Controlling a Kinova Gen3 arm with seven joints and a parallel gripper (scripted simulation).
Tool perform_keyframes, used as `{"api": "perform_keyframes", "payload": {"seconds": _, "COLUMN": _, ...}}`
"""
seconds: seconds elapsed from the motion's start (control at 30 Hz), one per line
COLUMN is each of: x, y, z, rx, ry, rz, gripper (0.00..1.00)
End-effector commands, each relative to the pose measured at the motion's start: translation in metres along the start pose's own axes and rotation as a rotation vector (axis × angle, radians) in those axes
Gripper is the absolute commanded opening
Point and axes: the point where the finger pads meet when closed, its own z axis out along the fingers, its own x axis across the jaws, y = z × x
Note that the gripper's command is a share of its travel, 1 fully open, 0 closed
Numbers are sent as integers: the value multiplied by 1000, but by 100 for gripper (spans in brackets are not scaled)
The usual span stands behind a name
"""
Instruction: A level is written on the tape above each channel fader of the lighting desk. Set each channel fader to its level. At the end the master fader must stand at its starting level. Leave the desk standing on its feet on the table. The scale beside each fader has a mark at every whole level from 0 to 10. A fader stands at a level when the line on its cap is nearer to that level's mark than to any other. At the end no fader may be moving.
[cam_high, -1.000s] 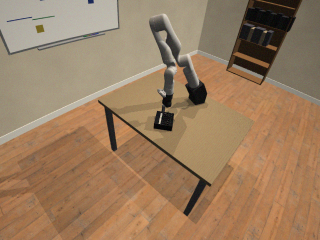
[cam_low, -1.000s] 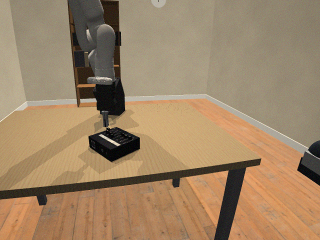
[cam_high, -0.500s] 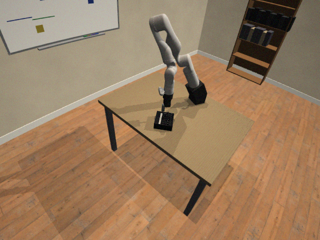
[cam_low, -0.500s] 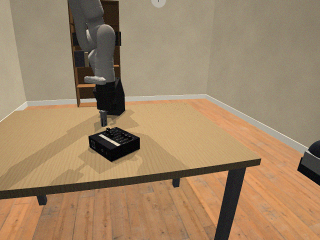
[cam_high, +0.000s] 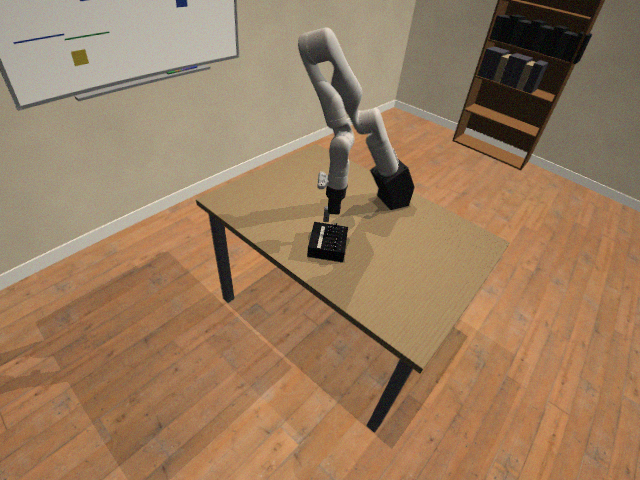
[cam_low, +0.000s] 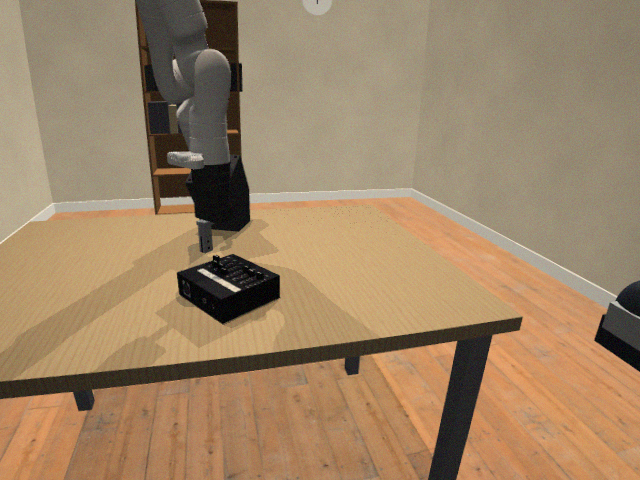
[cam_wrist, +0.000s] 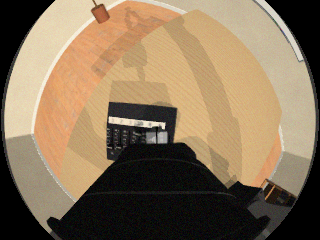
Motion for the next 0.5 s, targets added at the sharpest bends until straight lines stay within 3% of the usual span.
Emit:
{"api": "perform_keyframes", "payload": {"seconds": 0.0, "x": 1, "y": 0, "z": 0, "rx": 1, "ry": -2, "rz": 22, "gripper": 0}}
{"api": "perform_keyframes", "payload": {"seconds": 0.47, "x": 4, "y": 0, "z": 0, "rx": 1, "ry": -2, "rz": 106, "gripper": 0}}
